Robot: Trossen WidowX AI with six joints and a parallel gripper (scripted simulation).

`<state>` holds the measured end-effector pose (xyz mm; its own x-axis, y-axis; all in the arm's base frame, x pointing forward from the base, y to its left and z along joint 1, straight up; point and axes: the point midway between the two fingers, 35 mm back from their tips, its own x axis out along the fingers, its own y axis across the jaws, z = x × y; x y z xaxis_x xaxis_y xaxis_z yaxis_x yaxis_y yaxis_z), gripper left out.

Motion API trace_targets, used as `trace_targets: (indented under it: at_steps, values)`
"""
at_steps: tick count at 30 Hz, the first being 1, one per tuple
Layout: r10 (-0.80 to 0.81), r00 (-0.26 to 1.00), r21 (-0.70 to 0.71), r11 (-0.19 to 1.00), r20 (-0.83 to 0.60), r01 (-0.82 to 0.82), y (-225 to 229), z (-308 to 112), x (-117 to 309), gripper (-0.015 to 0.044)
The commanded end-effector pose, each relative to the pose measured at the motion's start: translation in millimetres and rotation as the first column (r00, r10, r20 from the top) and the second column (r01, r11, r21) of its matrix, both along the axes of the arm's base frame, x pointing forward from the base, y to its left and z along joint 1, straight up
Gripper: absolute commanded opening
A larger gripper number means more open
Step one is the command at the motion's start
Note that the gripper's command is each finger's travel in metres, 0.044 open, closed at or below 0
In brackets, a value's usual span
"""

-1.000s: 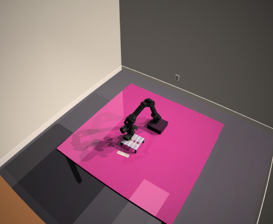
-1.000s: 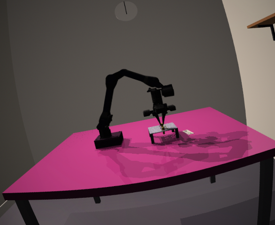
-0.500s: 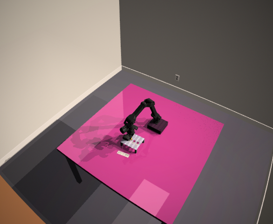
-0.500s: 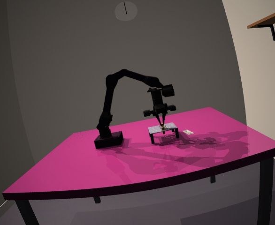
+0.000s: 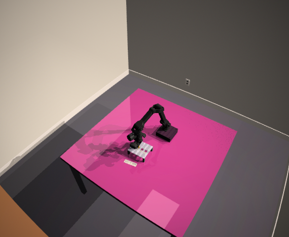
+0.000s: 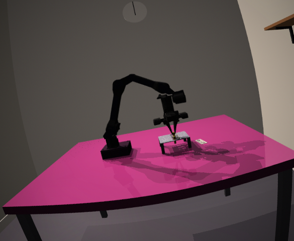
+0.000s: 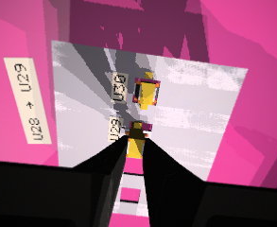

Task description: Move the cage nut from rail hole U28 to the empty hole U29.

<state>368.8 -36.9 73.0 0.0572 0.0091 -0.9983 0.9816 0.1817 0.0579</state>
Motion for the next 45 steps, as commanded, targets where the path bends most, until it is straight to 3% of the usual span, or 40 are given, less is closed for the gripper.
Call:
trace_targets:
  at_steps: [1, 45]
  values:
    - [-0.002, 1.0, 0.005, 1.0, 0.004, 0.002, 0.4, -1.2, -1.1, 0.0036]
    - [-0.002, 0.999, 0.013, 1.0, 0.046, 0.002, 0.2, -2.9, -2.9, 0.0036]
